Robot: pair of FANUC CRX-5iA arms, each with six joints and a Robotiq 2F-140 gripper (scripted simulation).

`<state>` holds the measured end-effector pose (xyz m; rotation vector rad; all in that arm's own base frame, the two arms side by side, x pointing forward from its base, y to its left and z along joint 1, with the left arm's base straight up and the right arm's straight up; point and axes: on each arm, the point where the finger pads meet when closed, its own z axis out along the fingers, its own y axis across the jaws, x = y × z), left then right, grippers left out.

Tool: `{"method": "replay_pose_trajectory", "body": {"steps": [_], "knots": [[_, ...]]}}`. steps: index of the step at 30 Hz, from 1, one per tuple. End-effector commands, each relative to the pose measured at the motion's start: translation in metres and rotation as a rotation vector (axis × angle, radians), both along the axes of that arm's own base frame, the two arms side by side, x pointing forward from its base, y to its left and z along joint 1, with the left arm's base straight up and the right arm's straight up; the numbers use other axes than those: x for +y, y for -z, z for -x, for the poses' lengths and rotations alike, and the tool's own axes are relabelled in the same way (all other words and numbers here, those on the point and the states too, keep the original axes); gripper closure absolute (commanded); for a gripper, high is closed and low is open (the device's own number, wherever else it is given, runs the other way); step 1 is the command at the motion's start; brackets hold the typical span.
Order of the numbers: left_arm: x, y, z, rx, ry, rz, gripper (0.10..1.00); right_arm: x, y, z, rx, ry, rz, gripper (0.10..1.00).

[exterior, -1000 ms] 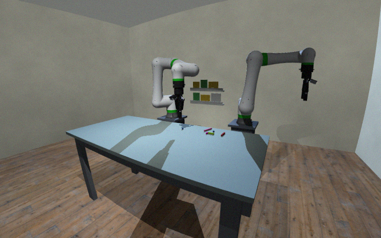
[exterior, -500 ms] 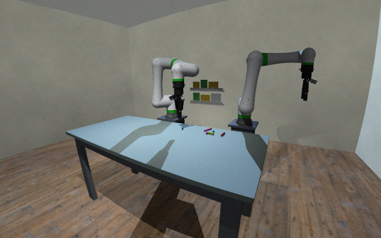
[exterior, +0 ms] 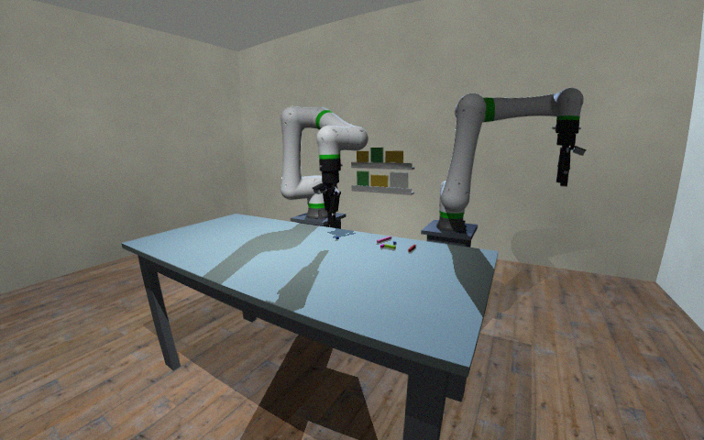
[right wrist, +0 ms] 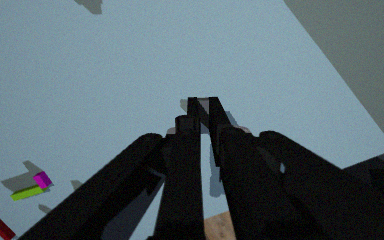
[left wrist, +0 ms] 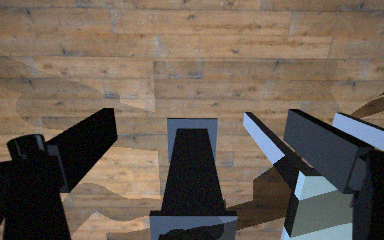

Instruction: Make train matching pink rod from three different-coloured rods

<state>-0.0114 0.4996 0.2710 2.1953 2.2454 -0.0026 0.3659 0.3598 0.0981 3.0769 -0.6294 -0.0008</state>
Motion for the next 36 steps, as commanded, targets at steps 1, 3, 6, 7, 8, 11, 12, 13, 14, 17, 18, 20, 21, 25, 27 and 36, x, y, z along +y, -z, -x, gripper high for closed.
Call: {"method": "replay_pose_trajectory", "body": {"steps": [1,3,6,7,8,11,12,13,14,17,18,20,21,25,27,36], "knots": [[0.0,-0.001,0.0,0.0,0.0,-0.002,0.098,0.001,0.014,-0.001,-0.002,0.0,-0.002,0.974],[0.0,-0.001,0.0,0.0,0.0,-0.002,0.098,0.001,0.019,-0.001,-0.002,0.0,-0.002,0.974],[0.0,-0.001,0.0,0.0,0.0,-0.002,0.098,0.001,0.031,-0.001,-0.002,0.0,-0.002,0.974],[0.0,-0.001,0.0,0.0,0.0,-0.002,0.098,0.001,0.034,-0.001,-0.002,0.0,-0.002,0.974],[0.0,-0.001,0.0,0.0,0.0,-0.002,0.098,0.001,0.037,-0.001,-0.002,0.0,-0.002,0.974],[0.0,-0.001,0.0,0.0,0.0,-0.002,0.098,0.001,0.044,-0.001,-0.002,0.0,-0.002,0.974],[0.0,-0.001,0.0,0.0,0.0,-0.002,0.098,0.001,0.046,-0.001,-0.002,0.0,-0.002,0.974],[0.0,-0.001,0.0,0.0,0.0,-0.002,0.098,0.001,0.047,-0.001,-0.002,0.0,-0.002,0.974],[0.0,-0.001,0.0,0.0,0.0,-0.002,0.098,0.001,0.048,-0.001,-0.002,0.0,-0.002,0.974],[0.0,-0.001,0.0,0.0,0.0,-0.002,0.098,0.001,0.049,-0.001,-0.002,0.0,-0.002,0.974],[0.0,-0.001,0.0,0.0,0.0,-0.002,0.098,0.001,0.049,-0.001,-0.002,0.0,-0.002,0.974],[0.0,-0.001,0.0,0.0,0.0,-0.002,0.098,0.001,0.049,-0.001,-0.002,0.0,-0.002,0.974],[0.0,-0.001,0.0,0.0,0.0,-0.002,0.098,0.001,0.049,-0.001,-0.002,0.0,-0.002,0.974],[0.0,-0.001,0.0,0.0,0.0,-0.002,0.098,0.001,0.049,-0.001,-0.002,0.0,-0.002,0.974],[0.0,-0.001,0.0,0.0,0.0,-0.002,0.098,0.001,0.049,-0.001,-0.002,0.0,-0.002,0.974],[0.0,-0.001,0.0,0.0,0.0,-0.002,0.098,0.001,0.049,-0.001,-0.002,0.0,-0.002,0.974]]}}
